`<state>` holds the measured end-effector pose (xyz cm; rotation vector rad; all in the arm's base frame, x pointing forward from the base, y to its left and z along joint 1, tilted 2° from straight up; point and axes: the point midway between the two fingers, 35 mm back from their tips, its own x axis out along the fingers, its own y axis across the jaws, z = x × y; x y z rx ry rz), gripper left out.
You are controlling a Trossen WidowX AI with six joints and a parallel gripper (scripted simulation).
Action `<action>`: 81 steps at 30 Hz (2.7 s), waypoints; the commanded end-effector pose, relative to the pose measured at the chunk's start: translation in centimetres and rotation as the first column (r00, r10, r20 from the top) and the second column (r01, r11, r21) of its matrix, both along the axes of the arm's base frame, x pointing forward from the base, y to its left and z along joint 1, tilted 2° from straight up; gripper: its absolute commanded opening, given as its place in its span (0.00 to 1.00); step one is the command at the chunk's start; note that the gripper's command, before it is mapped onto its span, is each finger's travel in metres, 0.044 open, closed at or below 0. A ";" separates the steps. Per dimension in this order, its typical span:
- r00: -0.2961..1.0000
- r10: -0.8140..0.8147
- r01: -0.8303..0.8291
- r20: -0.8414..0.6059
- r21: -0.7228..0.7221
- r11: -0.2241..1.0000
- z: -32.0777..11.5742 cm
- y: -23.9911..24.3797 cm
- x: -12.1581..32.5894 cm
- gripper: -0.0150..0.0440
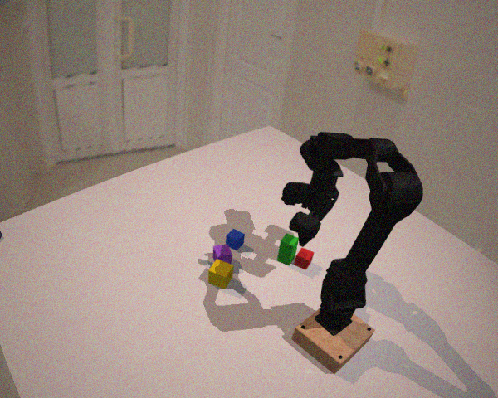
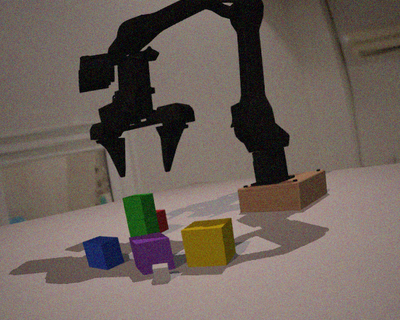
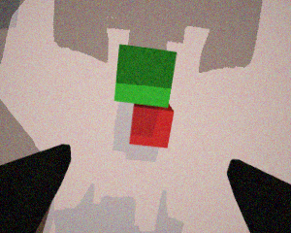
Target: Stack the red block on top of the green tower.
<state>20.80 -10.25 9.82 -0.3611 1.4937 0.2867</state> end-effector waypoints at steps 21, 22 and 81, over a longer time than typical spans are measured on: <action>0.999 -0.027 0.027 -0.032 -0.006 1.000 -5.2 -0.6 -0.1 1.00; 0.999 -0.027 0.027 -0.032 -0.006 1.000 -5.3 -0.6 0.0 1.00; 0.999 -0.027 0.027 -0.032 -0.006 1.000 -9.2 -0.8 0.0 0.44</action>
